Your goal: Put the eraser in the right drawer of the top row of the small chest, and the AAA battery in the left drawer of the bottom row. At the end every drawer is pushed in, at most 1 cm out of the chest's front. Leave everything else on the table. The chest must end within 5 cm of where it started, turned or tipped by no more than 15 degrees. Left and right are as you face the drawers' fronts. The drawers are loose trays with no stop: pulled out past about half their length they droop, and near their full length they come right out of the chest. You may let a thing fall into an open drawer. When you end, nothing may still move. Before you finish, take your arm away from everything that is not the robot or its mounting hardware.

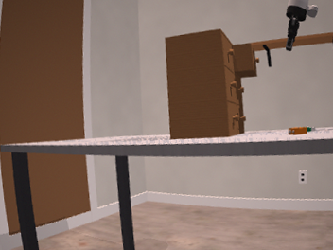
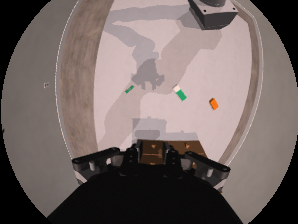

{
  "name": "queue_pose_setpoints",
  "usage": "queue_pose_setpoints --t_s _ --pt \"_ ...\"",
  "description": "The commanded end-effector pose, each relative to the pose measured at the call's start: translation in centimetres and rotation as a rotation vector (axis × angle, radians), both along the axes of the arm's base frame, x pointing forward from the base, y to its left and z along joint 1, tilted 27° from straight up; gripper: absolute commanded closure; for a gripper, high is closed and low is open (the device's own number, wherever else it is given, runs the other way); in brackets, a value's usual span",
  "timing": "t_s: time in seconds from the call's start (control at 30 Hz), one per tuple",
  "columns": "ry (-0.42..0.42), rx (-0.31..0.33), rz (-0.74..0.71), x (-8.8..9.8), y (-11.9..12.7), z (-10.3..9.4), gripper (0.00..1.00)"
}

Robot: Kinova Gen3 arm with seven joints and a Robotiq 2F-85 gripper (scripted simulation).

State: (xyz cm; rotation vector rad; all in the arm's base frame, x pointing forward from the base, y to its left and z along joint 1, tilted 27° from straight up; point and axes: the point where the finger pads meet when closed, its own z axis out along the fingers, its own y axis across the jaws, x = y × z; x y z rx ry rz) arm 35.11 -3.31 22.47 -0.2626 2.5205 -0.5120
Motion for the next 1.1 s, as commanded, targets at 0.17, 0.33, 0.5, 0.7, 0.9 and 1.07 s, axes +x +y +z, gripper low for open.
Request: queue_pose_setpoints --t_s 0.17,0.33,0.5,0.7,0.9,1.07 --pt "0.025 -0.005 -0.007 -0.6 0.5 1.1 0.67" --pt "0.053 -0.007 -0.018 -1.3 0.7 1.6 0.67" --pt "0.073 -0.008 -0.026 -1.8 0.8 1.9 0.67" --pt "0.118 -0.011 -0.046 -2.9 1.1 2.8 0.67" --pt "0.169 -0.015 -0.067 -4.2 1.5 3.7 0.67" --pt "0.186 -0.011 -0.09 -4.8 1.6 4.2 0.67"
